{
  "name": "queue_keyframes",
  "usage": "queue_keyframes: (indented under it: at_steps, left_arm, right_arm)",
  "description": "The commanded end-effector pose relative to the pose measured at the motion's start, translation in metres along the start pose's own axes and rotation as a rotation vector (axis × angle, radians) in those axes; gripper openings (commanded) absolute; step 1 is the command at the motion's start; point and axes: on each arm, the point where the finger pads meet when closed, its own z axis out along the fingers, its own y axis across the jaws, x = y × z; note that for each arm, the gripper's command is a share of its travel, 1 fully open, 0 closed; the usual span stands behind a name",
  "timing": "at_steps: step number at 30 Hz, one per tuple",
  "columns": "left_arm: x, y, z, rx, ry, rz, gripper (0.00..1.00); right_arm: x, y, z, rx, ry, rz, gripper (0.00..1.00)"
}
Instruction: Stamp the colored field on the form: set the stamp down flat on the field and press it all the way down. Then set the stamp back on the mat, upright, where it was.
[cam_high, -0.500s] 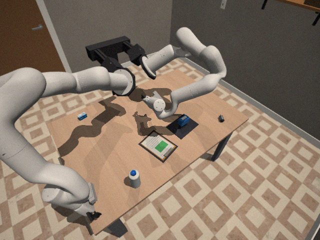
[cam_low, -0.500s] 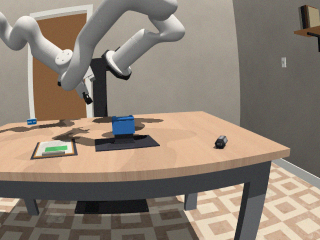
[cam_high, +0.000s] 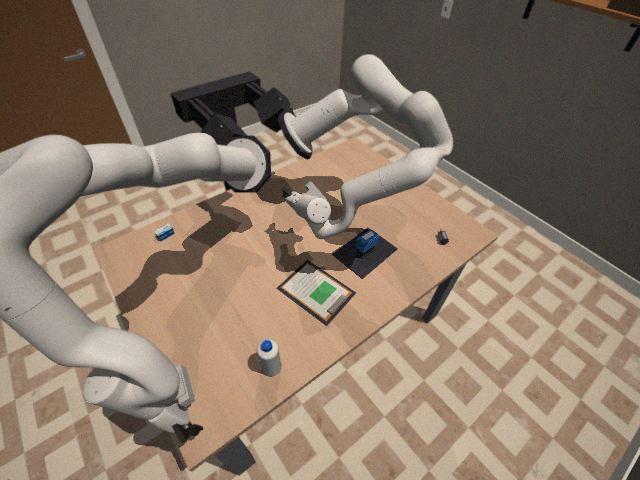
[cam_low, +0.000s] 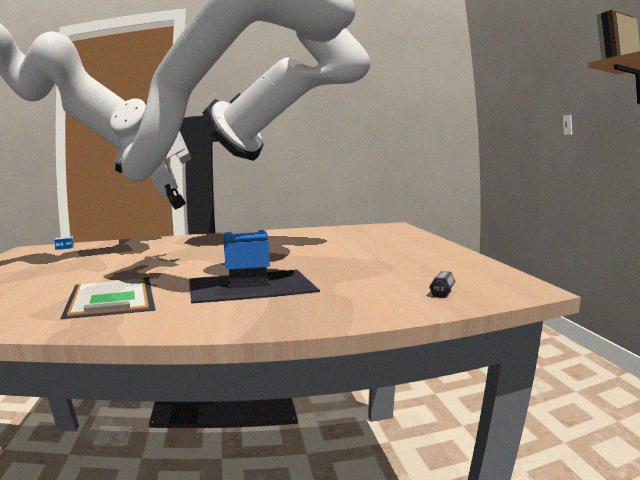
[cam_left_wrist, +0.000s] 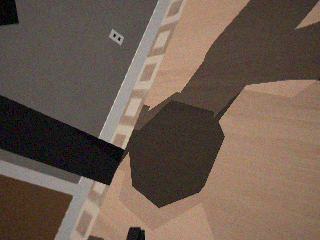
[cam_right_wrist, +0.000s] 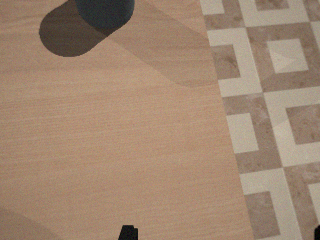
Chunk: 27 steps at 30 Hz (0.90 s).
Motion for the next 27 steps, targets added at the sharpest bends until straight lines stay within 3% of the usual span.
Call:
queue_keyframes:
  at_steps: [1,19,27]
  left_arm:
    - [0.0,0.0,0.0,-0.001,-0.001,0.0,1.0]
    - [0.0,0.002,-0.006,0.0,-0.009,-0.022,1.0]
    - [0.001,0.007,-0.021,0.001,-0.029,-0.075,1.0]
  right_arm:
    - [0.0,0.001,-0.001,-0.001,-0.001,0.0,1.0]
    - [0.0,0.001,-0.001,-0.001,-0.001,0.0,1.0]
    - [0.0,0.001,-0.001,-0.001,-0.001,0.0,1.0]
